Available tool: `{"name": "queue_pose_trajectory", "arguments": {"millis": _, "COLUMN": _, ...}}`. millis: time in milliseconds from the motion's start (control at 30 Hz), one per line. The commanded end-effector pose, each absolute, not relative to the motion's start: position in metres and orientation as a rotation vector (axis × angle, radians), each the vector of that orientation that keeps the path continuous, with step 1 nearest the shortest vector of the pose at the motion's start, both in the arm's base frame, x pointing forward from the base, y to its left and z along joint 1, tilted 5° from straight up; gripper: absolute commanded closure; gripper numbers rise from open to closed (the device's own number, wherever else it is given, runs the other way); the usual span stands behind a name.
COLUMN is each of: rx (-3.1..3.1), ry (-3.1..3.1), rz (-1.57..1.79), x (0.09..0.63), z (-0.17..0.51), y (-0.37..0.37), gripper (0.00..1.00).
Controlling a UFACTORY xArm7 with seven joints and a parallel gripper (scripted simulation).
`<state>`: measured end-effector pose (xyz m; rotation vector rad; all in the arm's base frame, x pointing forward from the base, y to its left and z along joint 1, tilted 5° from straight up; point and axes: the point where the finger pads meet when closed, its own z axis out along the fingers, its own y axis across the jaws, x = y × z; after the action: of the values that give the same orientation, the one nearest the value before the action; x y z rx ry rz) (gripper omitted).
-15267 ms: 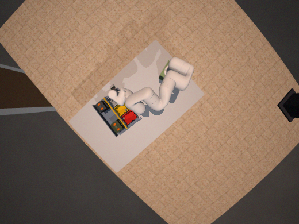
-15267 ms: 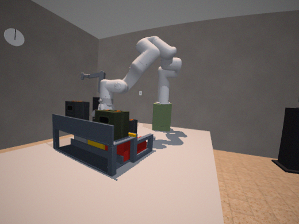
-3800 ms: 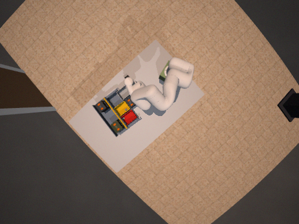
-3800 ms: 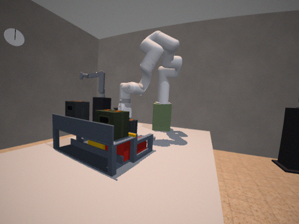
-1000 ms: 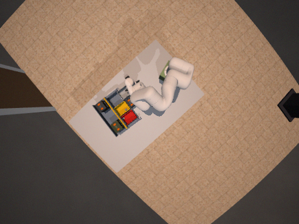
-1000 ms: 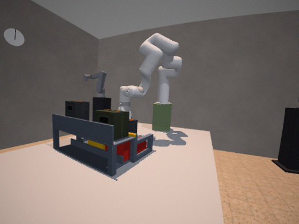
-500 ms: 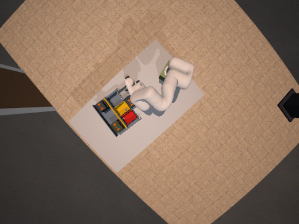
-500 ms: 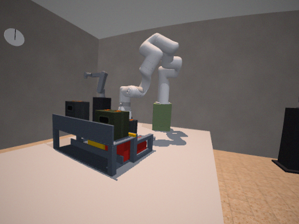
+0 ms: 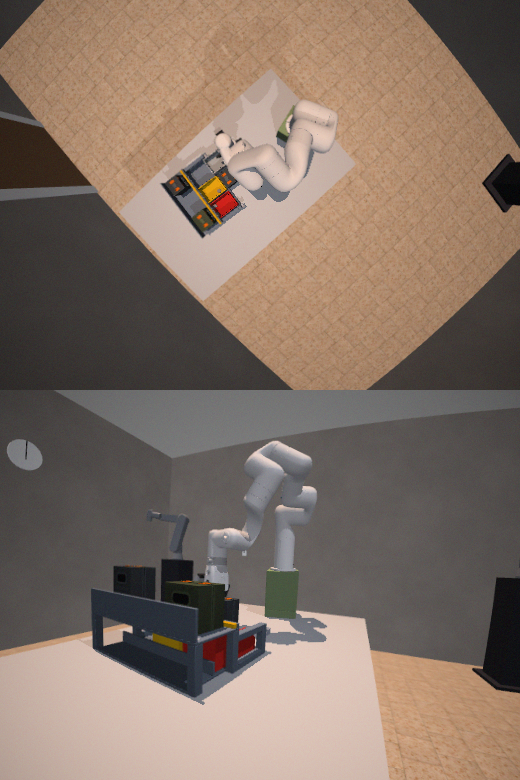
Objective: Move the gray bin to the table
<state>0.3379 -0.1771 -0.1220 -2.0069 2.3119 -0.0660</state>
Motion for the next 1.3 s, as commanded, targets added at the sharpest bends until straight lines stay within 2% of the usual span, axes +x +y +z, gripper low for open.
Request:
{"name": "queue_pose_trajectory", "arguments": {"millis": 0, "rx": -2.011, "ry": 2.314, "rz": -0.064, "x": 0.337, "z": -0.105, "y": -0.176, "gripper": 0.00}}
{"name": "queue_pose_trajectory", "arguments": {"millis": 167, "rx": -2.011, "ry": 2.314, "rz": -0.064, "x": 0.337, "z": -0.105, "y": -0.176, "gripper": 0.00}}
{"name": "queue_pose_trajectory", "arguments": {"millis": 333, "rx": -2.011, "ry": 2.314, "rz": -0.063, "x": 0.334, "z": -0.070, "y": -0.177, "gripper": 0.00}}
{"name": "queue_pose_trajectory", "arguments": {"millis": 1267, "rx": -2.011, "ry": 2.314, "rz": -0.063, "x": 0.335, "z": -0.079, "y": -0.177, "gripper": 0.00}}
